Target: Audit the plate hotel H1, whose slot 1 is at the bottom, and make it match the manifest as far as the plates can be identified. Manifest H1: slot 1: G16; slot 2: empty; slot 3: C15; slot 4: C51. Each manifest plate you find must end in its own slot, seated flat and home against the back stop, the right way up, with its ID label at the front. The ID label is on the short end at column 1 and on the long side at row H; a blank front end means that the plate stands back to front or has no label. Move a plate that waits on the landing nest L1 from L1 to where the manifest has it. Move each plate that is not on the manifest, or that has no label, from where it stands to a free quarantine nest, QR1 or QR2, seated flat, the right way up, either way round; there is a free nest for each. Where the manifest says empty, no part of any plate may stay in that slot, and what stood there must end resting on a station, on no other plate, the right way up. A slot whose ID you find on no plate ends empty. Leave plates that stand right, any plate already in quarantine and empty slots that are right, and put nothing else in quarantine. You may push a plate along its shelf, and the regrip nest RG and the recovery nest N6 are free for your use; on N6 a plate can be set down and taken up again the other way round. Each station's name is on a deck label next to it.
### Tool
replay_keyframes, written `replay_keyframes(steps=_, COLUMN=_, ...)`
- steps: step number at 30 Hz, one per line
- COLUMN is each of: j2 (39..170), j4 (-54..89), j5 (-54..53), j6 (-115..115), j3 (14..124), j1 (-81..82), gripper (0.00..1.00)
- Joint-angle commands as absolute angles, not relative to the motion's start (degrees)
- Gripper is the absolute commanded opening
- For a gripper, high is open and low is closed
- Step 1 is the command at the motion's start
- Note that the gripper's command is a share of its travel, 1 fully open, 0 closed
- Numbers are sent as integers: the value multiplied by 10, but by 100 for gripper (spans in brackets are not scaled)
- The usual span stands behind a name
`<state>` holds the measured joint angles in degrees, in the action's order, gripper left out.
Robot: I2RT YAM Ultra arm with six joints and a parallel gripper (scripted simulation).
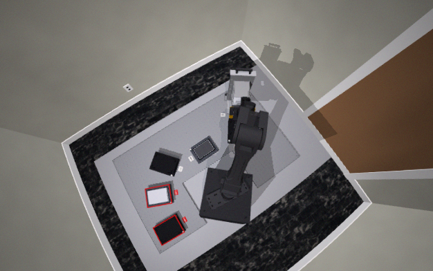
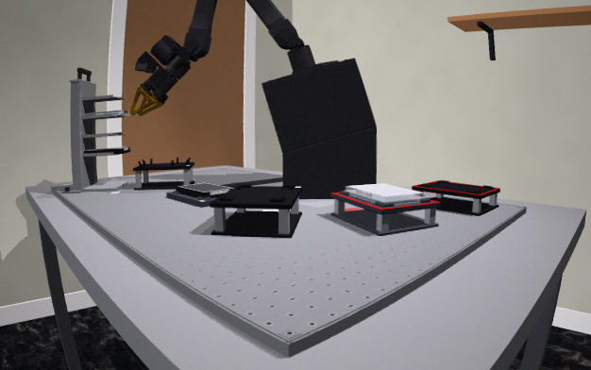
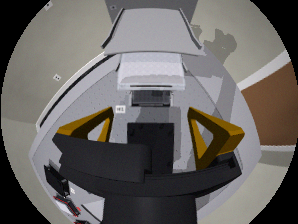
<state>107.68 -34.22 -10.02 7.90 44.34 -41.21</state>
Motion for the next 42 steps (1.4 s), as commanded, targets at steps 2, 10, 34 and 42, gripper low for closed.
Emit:
replay_keyframes(steps=2, j2=1078, j4=-333, j5=-98, j6=78, j3=461, j1=-410, gripper=100)
replay_keyframes(steps=10, j2=1089, j4=-318, j5=-95, j6=76, j3=488, j1=-407, gripper=100)
replay_keyframes(steps=34, j2=1115, j4=-283, j5=-88, j6=72, j3=551, j1=-399, gripper=100)
replay_keyframes(steps=42, j2=1115, j4=-283, j5=-88, j6=72, j3=550, j1=-399, gripper=86)
